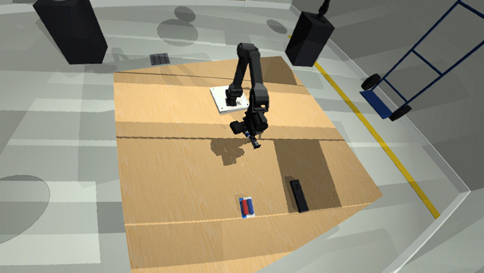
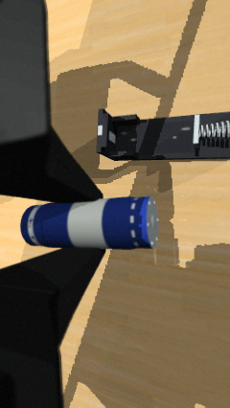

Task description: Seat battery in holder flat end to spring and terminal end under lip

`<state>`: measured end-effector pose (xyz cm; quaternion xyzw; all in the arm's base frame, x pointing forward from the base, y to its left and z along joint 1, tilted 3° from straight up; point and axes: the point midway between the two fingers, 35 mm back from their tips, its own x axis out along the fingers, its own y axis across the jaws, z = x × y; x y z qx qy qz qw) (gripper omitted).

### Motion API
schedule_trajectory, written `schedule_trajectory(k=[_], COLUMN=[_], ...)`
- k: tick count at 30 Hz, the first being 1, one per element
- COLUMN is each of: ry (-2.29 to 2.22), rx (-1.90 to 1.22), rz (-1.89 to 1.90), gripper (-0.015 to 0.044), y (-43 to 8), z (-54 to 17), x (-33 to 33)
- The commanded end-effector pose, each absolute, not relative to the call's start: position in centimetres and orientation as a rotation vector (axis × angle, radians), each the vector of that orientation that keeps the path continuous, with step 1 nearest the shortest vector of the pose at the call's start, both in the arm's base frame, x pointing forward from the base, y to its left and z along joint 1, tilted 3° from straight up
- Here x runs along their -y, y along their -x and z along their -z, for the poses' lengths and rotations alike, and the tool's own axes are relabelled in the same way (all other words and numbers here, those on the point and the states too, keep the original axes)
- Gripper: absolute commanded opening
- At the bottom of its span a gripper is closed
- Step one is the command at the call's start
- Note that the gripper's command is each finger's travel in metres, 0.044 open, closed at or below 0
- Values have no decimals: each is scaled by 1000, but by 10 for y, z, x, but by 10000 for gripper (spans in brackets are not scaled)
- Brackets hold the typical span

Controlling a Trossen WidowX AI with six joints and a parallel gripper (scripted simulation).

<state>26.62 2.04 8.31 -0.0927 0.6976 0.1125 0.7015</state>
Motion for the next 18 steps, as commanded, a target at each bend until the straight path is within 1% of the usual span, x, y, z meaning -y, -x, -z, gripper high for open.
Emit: schedule_trajectory(k=[1,7,13,18], ry=[161,111,108,118], rx=[-1563,-1565,-1569,-1638], rz=[-212,-159,-155,-154], gripper=[72,72,72,72], y=[-273,-276,-275,-274], z=[-85,-88,-88,-77], x=[-49,-86,-86,-86])
